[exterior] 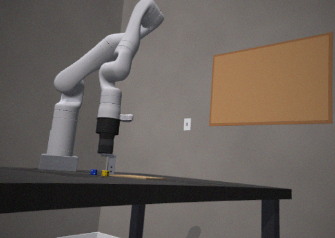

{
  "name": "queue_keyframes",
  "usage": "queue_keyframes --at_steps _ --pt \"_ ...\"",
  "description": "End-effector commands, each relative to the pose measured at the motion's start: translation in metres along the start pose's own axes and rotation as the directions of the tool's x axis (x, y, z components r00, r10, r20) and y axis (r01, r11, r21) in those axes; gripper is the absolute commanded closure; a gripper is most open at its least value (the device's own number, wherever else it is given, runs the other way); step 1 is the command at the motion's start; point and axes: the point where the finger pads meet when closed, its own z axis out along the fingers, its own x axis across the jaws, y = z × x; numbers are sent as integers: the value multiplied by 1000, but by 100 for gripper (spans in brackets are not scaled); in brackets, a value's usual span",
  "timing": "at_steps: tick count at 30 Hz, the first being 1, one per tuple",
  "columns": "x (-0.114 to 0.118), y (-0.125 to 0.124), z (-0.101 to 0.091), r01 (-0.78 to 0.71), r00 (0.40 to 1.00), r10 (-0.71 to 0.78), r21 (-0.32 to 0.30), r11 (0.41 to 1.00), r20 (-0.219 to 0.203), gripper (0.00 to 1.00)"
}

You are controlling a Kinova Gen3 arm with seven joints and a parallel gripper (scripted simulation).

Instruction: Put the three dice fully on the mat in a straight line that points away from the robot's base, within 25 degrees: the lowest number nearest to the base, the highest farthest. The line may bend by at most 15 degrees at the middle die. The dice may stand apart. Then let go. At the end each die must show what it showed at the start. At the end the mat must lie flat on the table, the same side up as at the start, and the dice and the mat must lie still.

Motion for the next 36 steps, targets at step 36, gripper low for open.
queue_keyframes --at_steps 36 --pt "0 2 -10 3 1000 -3 -3 1000 0 66"
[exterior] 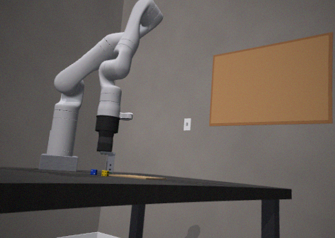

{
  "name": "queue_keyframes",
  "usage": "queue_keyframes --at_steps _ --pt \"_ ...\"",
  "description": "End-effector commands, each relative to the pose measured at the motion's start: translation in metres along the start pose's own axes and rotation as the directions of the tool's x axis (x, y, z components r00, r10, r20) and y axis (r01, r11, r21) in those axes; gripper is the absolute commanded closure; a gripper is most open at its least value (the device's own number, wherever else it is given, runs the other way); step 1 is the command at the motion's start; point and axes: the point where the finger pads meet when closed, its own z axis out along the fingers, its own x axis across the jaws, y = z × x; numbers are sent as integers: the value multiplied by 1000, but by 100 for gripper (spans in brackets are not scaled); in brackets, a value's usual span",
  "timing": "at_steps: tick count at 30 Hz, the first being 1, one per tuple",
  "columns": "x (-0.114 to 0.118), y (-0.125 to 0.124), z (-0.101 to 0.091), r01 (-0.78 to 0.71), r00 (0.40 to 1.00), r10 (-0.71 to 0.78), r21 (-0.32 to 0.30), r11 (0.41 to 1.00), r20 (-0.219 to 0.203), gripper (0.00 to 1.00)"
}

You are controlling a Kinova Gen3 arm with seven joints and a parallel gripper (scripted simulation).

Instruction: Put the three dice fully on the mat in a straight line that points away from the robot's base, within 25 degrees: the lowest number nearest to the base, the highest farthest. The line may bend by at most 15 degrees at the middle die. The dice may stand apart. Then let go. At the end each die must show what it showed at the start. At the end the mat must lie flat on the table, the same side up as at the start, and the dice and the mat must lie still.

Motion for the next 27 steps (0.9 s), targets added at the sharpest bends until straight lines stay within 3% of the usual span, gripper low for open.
queue_keyframes --at_steps 1,16,27 --pt "0 -2 -5 -4 1000 4 6 1000 -1 66" --pt "1 -3 -31 -3 1000 3 7 1000 -4 66" --pt "1 -2 -60 -3 1000 3 7 1000 -4 66"
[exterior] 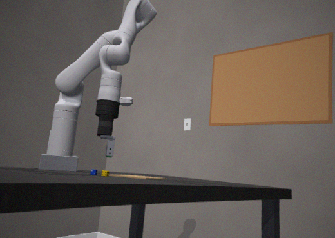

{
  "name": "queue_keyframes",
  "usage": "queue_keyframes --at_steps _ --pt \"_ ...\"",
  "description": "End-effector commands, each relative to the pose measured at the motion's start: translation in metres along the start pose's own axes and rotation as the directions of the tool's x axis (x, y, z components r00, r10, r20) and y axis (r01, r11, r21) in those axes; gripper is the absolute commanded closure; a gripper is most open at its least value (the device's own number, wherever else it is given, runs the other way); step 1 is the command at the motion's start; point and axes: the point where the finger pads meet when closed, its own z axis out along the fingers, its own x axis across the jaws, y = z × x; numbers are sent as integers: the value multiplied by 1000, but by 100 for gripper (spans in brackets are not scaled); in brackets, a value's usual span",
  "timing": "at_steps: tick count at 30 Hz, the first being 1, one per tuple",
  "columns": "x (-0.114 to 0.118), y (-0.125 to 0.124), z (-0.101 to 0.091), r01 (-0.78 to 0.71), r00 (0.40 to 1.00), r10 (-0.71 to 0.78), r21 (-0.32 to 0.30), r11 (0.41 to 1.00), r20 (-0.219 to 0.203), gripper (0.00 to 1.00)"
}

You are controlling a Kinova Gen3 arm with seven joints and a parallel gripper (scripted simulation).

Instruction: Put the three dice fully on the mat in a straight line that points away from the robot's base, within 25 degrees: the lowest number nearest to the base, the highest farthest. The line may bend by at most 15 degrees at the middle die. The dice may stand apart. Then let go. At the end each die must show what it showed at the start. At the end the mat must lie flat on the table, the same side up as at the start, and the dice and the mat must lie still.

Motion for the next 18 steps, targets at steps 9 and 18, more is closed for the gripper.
queue_keyframes --at_steps 9,18 --pt "-1 -9 -26 9 1000 -9 18 1000 -1 66" --pt "-1 -9 -39 9 1000 -9 18 1000 -1 66"
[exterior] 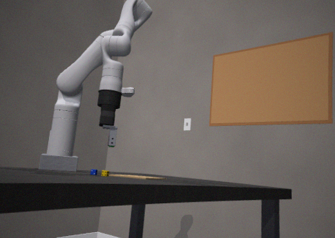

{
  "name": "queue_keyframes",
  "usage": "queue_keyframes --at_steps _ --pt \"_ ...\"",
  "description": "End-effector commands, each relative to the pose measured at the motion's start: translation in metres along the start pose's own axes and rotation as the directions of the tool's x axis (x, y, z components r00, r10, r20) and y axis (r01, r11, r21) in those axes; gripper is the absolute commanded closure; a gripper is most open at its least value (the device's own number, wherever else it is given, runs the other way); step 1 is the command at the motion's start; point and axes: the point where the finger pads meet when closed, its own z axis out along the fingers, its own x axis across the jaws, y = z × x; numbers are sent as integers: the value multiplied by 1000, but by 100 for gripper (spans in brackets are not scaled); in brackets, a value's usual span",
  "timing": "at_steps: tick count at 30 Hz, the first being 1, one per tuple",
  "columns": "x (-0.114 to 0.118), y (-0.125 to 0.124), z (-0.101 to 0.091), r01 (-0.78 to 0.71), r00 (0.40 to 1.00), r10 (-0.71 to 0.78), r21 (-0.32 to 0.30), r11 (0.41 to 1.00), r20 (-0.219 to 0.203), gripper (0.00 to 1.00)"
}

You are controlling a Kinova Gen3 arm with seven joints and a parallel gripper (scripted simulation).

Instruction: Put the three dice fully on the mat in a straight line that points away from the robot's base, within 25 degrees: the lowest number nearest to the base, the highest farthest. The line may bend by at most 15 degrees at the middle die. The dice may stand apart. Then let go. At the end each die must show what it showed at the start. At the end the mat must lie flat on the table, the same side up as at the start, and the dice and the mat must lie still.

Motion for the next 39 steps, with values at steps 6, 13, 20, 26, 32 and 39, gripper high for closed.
queue_keyframes --at_steps 6,13,20,26,32,39 --pt "-2 -5 -7 5 1000 -5 10 1000 3 66" --pt "-2 -5 -8 5 1000 -5 10 1000 3 66" --pt "-1 -6 -8 12 1000 -12 11 1000 2 66" --pt "1 -14 -9 122 993 -122 11 992 2 66" --pt "9 -37 -11 421 907 -421 12 907 -2 66" --pt "15 -53 -14 599 801 -599 11 800 -8 66"
